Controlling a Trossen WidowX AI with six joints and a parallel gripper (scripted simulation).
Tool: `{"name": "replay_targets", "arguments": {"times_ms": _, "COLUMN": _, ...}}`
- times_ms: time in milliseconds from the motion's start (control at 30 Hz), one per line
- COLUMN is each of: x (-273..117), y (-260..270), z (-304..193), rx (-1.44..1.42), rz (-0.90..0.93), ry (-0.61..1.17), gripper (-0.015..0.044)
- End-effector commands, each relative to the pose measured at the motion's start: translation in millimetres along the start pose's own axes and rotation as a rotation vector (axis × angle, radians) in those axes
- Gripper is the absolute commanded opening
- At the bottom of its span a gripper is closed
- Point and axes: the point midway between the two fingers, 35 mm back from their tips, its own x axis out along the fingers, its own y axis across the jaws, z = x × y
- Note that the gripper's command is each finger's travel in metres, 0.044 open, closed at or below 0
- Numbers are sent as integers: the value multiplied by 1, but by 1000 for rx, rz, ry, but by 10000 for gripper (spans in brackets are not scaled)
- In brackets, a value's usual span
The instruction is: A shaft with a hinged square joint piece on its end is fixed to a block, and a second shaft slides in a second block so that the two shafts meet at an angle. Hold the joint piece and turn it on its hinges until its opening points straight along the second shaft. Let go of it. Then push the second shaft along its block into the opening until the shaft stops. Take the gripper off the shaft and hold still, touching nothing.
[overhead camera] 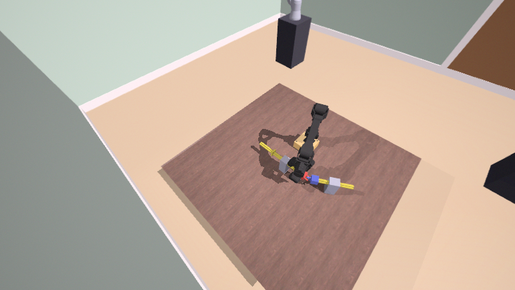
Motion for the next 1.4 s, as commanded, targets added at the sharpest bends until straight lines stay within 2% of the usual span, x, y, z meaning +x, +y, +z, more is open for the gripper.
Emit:
{"name": "replay_targets", "arguments": {"times_ms": 0, "x": 0, "y": 0, "z": 0, "rx": -1, "rz": 0, "ry": 0, "gripper": 440}}
{"name": "replay_targets", "arguments": {"times_ms": 100, "x": -1, "y": 0, "z": 0, "rx": 0, "rz": -2, "ry": -20, "gripper": 440}}
{"name": "replay_targets", "arguments": {"times_ms": 433, "x": -24, "y": 0, "z": -8, "rx": -3, "rz": 1, "ry": -305, "gripper": 440}}
{"name": "replay_targets", "arguments": {"times_ms": 733, "x": -27, "y": 0, "z": -8, "rx": -26, "rz": -2, "ry": -307, "gripper": 440}}
{"name": "replay_targets", "arguments": {"times_ms": 1367, "x": -82, "y": 7, "z": -15, "rx": -660, "rz": -76, "ry": -213, "gripper": 440}}
